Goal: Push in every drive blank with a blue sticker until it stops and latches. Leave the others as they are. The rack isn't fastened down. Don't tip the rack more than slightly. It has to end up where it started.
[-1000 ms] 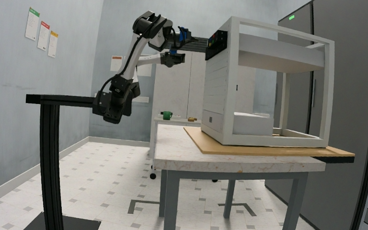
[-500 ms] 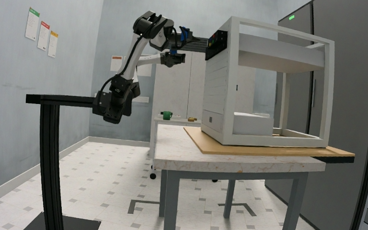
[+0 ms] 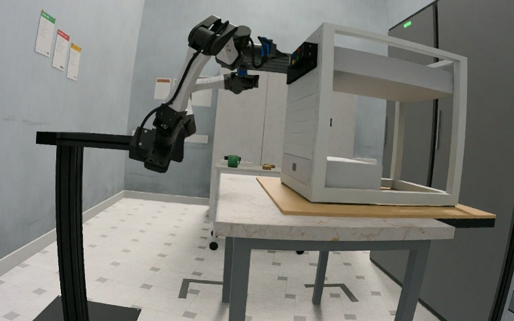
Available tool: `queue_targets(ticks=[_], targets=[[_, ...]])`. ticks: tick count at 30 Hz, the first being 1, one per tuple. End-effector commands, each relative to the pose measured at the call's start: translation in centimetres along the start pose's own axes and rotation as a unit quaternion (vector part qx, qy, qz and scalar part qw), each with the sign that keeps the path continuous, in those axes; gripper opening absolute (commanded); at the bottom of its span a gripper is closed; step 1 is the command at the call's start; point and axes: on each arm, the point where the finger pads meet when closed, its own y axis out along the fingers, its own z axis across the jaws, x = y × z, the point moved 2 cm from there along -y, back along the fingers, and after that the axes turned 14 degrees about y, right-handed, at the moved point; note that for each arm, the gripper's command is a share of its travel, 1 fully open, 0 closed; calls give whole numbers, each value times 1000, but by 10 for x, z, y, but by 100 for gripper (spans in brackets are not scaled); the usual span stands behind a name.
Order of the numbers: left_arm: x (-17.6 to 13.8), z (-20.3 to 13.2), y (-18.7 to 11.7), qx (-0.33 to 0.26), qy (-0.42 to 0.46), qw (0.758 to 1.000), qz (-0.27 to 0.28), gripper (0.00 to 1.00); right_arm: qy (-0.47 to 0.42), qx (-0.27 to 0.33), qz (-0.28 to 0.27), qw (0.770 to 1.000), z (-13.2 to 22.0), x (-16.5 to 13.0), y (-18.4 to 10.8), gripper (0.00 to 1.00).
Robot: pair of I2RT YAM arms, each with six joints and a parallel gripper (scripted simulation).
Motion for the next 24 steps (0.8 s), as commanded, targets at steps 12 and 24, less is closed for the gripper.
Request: queue_targets(ticks=[12, 24], targets=[[-3, -2, 1, -5, -5, 1000, 2, 100, 16, 17, 6, 1000, 23, -5, 15, 0], [-4, -2, 1, -5, -6, 1000, 2, 100, 16, 17, 7, 1000, 26, -11, 26, 0]])
